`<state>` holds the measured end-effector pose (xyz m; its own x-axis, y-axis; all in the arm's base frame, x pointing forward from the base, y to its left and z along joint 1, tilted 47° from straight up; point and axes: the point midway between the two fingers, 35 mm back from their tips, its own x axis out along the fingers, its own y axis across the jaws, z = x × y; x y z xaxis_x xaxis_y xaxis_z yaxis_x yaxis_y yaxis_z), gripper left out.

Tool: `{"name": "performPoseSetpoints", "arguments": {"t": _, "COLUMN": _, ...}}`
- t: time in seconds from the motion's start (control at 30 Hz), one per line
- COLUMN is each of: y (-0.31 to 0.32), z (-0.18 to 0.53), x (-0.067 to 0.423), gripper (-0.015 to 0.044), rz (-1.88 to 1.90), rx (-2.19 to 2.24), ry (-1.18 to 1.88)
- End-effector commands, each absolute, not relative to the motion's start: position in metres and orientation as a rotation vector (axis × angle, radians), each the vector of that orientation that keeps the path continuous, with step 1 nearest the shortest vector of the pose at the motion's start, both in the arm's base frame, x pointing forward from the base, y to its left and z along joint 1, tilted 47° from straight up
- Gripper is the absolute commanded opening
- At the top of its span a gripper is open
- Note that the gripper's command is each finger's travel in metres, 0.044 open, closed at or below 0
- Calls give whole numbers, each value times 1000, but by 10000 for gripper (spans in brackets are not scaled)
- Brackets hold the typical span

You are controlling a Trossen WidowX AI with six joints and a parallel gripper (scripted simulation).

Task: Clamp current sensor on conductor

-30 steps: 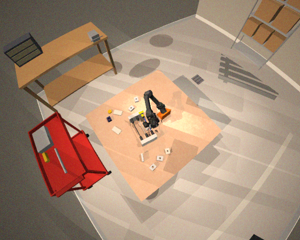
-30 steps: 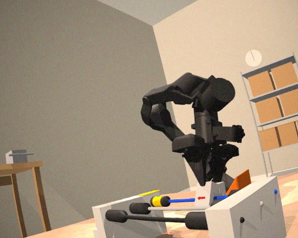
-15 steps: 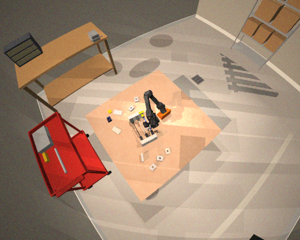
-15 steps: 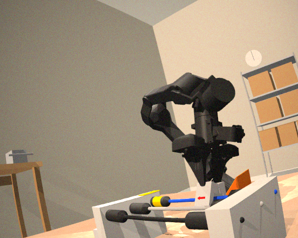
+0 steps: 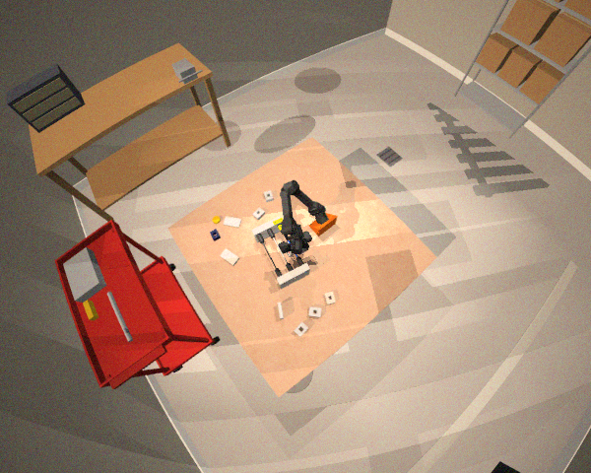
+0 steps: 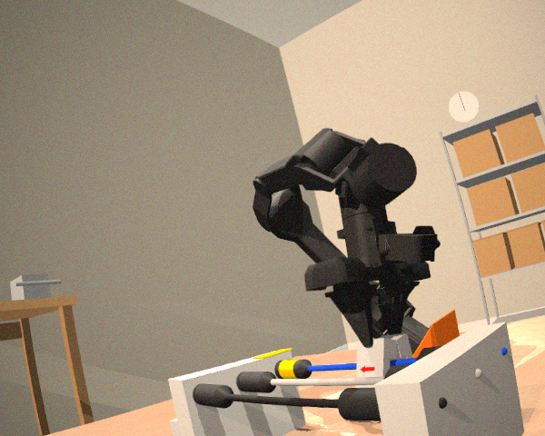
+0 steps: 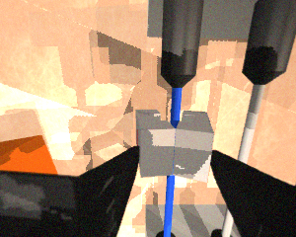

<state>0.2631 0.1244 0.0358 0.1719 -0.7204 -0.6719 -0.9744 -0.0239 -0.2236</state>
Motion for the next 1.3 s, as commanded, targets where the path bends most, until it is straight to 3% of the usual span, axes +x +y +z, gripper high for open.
{"name": "performPoseSetpoints", "arguments": {"t": 0.0, "y": 125, "z": 36, "x": 269, "gripper": 0, "rz": 533, "rx": -1753, "ry": 1665}}
{"name": "performPoseSetpoints", "arguments": {"t": 0.07, "y": 124, "z": 36, "x": 271, "gripper": 0, "rz": 548, "rx": -1726, "ry": 1696}}
{"name": "performPoseSetpoints", "arguments": {"t": 0.63, "y": 123, "z": 36, "x": 267, "gripper": 440, "rz": 523, "rx": -1761, "ry": 1656}}
{"name": "performPoseSetpoints", "arguments": {"t": 1.27, "y": 94, "z": 7, "x": 273, "gripper": 440, "rz": 503, "rx": -1797, "ry": 1605}}
